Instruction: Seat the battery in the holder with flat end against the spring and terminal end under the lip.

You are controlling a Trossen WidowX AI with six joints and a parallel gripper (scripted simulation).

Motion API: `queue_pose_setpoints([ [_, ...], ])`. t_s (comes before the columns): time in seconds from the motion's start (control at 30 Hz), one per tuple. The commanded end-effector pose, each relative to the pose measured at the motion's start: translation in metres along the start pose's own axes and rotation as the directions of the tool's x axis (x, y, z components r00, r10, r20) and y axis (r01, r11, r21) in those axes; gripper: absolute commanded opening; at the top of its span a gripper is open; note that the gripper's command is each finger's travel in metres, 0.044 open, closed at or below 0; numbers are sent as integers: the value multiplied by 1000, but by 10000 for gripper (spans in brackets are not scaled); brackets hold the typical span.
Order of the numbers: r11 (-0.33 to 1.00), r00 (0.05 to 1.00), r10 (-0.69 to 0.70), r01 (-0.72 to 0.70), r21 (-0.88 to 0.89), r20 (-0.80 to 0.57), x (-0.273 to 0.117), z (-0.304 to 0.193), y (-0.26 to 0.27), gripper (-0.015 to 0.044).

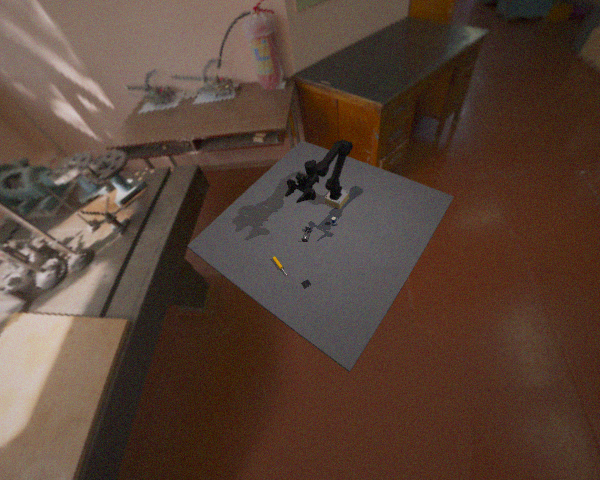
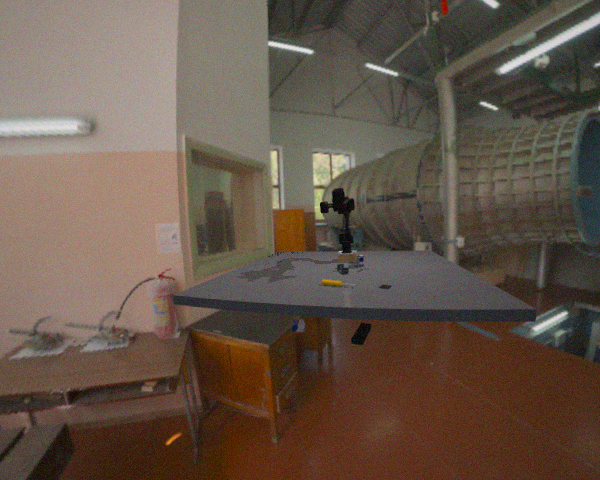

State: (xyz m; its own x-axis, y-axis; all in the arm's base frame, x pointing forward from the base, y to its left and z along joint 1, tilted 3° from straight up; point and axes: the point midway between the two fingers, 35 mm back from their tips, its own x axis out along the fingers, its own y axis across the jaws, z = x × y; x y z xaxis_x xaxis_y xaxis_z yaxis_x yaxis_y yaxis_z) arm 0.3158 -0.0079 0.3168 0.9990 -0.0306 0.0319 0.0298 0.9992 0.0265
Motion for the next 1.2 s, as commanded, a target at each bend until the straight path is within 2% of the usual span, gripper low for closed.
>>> queue_pose_setpoints([
  [0.0,1000,1000,7,-7,0,-14,1,-3,2,374],
  [0.07,998,990,62,-62,1,-128,4,-26,21,321],
  [0.17,981,906,177,-192,-1,-385,-3,-79,65,242],
  [0.3,935,700,257,-354,-11,-667,-38,-139,111,137],
  [0.47,852,412,224,-523,-28,-883,-98,-185,138,6],
  [0.63,731,129,58,-681,-45,-990,-165,-210,140,0],
  [0.7,684,52,-19,-728,-50,-998,-186,-213,136,0],
  [1.03,667,28,-46,-743,-52,-999,-192,-215,134,0],
  [1.17,667,29,-46,-743,-52,-999,-189,-242,136,0],
])
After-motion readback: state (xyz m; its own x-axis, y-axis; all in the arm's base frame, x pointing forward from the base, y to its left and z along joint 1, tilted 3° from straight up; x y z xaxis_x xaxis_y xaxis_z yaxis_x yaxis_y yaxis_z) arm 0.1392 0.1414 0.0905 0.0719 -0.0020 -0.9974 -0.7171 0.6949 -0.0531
